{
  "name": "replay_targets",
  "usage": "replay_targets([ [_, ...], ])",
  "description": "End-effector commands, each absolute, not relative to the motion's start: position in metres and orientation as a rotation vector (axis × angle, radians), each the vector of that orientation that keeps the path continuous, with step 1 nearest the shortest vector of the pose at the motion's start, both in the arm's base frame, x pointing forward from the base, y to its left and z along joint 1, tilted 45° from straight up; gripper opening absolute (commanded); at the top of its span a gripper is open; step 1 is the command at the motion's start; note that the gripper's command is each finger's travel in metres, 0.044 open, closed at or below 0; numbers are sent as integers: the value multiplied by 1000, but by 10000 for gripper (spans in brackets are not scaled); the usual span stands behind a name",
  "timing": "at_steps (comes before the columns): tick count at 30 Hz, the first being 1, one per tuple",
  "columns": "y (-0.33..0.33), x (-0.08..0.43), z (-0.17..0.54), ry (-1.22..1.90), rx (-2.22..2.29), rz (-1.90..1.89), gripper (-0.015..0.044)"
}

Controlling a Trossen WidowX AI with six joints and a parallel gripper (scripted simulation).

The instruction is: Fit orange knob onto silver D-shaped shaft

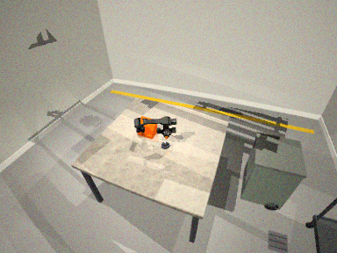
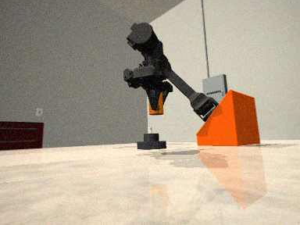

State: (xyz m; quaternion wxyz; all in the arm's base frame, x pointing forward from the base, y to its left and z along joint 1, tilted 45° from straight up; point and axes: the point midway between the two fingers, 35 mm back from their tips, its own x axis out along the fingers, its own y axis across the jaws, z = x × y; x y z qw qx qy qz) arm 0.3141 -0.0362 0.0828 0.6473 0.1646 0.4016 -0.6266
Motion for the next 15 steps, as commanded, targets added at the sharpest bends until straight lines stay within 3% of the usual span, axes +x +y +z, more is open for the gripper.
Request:
replay_targets([
  [1, -48, 310, 89, 908, 363, -1425, 0],
  [15, -63, 303, 96, 976, 277, -1377, 0],
])
